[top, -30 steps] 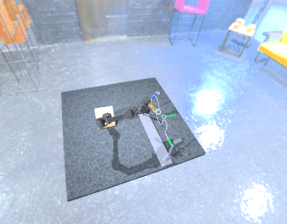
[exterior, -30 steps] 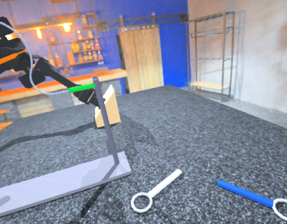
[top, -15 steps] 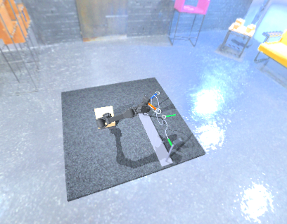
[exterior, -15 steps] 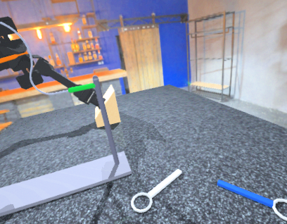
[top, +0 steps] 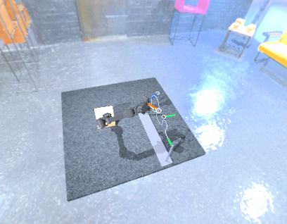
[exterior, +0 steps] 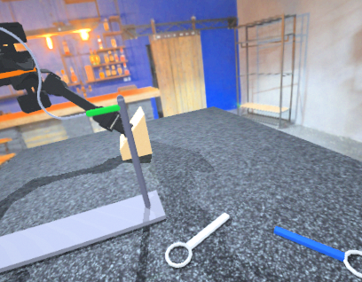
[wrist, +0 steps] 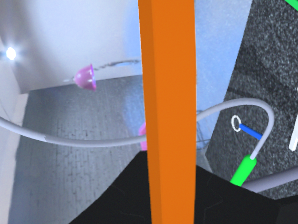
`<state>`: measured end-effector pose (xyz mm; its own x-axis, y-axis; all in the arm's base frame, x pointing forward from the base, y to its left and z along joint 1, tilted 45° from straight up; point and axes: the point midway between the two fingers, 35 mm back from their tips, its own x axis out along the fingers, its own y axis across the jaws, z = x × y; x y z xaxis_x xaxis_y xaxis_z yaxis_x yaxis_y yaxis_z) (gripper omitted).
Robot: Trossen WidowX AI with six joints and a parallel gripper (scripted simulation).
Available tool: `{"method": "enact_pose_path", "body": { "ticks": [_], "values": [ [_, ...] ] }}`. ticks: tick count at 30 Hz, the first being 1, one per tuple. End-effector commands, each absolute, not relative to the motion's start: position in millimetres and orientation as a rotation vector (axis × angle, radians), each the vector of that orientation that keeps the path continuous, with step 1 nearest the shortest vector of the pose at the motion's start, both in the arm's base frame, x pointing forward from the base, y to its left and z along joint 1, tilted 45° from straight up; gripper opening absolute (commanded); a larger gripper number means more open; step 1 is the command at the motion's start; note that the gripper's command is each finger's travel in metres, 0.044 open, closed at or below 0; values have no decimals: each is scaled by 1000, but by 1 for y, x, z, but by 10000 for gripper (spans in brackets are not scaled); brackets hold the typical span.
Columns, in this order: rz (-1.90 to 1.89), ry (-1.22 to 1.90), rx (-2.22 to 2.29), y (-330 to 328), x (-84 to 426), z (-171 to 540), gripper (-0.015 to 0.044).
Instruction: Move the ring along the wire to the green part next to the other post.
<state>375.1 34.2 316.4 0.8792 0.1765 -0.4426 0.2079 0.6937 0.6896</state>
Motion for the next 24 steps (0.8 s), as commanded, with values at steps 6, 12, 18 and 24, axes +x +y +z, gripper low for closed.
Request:
{"method": "enact_pose_path", "body": {
  "ticks": [6,12,18,24],
  "values": [
    [-36,507,728,33,375,319,-150],
    [-52,511,669,31,375,317,-150],
    [-69,514,605,30,375,316,-150],
    [-88,518,536,28,375,315,-150]
  ]
}}
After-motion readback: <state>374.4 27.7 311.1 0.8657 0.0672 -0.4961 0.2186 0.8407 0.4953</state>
